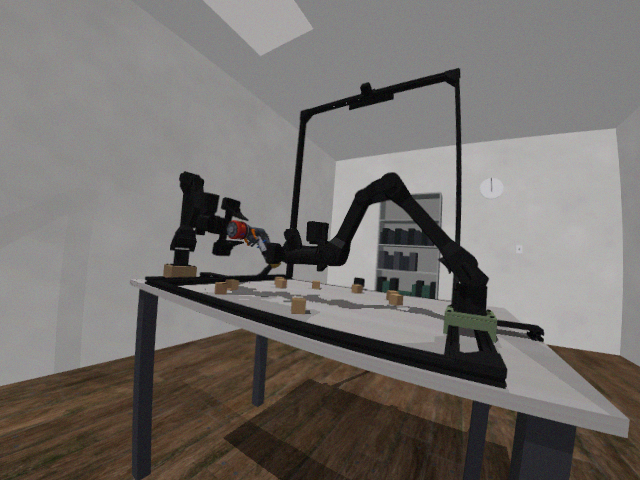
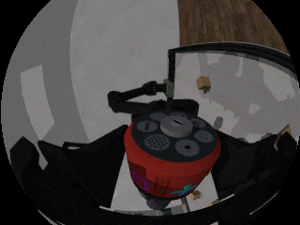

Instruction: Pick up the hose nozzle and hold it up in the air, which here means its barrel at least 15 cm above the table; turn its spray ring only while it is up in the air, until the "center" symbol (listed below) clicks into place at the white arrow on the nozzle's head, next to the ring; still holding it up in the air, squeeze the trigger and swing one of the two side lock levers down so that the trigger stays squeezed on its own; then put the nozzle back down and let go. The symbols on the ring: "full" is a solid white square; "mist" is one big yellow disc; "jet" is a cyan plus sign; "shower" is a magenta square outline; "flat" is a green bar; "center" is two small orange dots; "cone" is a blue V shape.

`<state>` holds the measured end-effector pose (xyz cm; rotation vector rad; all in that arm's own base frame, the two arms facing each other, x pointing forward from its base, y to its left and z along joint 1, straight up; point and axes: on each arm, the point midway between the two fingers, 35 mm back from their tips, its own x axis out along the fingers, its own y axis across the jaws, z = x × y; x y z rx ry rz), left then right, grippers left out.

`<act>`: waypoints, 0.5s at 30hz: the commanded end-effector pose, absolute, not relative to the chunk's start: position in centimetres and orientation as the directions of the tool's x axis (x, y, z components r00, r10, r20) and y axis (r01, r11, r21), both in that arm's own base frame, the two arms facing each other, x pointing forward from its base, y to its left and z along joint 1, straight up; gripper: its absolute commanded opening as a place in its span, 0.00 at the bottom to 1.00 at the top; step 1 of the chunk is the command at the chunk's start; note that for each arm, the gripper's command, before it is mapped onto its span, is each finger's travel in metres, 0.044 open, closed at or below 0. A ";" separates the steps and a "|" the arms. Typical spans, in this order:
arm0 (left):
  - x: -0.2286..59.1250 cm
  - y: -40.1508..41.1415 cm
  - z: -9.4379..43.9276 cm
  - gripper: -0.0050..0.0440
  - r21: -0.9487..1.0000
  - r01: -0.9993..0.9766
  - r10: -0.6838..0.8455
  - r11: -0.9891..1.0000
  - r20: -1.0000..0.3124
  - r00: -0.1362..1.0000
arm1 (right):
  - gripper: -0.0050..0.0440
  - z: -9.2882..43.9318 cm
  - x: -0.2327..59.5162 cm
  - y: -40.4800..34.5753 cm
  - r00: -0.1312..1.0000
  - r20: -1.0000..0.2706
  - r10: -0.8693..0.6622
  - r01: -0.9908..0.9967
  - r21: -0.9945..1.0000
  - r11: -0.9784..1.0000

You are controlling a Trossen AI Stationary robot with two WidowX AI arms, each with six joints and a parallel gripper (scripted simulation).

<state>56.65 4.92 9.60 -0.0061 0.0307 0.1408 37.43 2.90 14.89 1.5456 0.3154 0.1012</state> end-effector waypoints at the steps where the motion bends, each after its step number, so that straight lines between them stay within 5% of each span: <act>1: 56.8 4.9 10.8 0.10 0.000 -0.139 0.139 0.990 0.000 0.990 | 0.75 15.2 37.5 2.9 0.956 -0.130 0.262 0.126 0.991 0.031; 15: 56.8 4.9 10.8 0.10 0.000 -0.139 0.139 0.990 0.000 0.990 | 0.53 15.2 37.5 2.9 0.957 -0.128 0.262 0.124 0.992 0.030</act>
